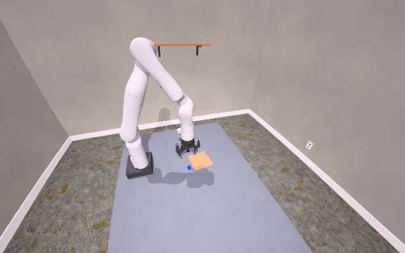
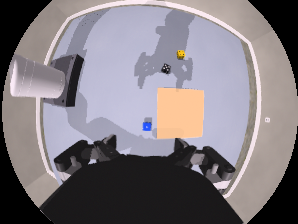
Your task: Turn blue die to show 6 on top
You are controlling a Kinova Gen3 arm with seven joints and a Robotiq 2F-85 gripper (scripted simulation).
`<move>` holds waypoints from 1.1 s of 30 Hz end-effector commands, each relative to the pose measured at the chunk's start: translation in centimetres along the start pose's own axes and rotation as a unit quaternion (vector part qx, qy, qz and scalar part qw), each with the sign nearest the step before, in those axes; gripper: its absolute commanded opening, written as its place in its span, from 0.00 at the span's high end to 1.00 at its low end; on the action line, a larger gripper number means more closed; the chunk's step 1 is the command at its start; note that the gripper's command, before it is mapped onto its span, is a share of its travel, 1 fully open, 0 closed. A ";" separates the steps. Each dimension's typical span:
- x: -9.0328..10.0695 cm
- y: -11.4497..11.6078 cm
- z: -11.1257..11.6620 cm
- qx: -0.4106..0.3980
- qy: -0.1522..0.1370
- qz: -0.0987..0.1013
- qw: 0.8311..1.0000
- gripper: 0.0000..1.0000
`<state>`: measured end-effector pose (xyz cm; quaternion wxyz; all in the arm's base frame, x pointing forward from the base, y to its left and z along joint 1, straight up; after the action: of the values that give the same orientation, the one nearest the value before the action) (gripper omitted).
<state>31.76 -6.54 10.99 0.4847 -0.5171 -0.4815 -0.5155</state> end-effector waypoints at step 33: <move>-1.7 -1.7 0.4 -0.290 0.002 0.036 0.956 0.00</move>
<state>30.30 -6.22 9.59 0.3417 -0.6419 -0.3016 -0.6167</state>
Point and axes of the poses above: the point where the finger pads meet when closed, its own x axis back along the fingers, its own y axis across the jaws, z = x × y, the point moved 1 cm from there along x, back along the fingers, and after that the axes turned 13 degrees about -x, right-handed, at the moved point
